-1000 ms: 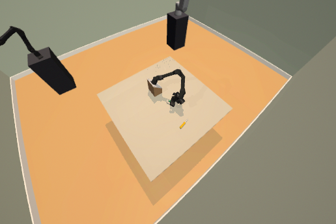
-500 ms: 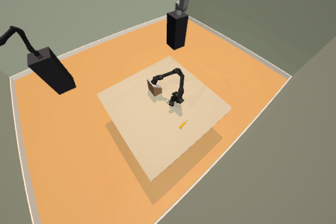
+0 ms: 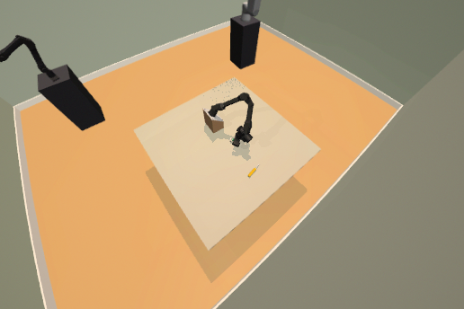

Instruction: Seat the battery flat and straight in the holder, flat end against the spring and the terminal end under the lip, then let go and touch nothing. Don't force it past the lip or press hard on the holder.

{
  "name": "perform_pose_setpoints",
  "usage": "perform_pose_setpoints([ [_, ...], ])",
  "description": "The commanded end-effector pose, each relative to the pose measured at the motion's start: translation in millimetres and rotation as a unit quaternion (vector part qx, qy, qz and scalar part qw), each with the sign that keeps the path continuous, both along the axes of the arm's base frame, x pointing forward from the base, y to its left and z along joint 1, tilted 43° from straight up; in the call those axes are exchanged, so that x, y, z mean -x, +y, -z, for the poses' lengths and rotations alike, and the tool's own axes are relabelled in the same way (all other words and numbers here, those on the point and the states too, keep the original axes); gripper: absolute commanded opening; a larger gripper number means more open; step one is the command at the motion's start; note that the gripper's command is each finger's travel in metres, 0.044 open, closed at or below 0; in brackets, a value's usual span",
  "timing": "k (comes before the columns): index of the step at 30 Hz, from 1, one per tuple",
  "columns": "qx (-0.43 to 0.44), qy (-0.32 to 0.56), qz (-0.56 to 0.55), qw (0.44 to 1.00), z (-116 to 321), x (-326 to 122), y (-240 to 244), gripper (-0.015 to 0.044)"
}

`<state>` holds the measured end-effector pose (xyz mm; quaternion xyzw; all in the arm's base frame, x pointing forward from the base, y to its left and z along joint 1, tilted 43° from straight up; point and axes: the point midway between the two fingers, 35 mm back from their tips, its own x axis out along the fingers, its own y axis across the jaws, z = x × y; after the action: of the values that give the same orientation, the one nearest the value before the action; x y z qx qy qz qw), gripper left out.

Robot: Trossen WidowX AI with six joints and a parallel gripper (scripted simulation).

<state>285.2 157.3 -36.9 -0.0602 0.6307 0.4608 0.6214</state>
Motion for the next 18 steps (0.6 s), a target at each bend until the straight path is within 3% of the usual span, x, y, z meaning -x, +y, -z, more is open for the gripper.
perform_pose_setpoints([
  [1,-0.013,-0.019,0.009,1.000,-2.0,-5.7,2.0,0.0080],
  [18,-0.042,-0.045,0.026,0.998,-1.7,-1.8,2.8,0.0080],
])
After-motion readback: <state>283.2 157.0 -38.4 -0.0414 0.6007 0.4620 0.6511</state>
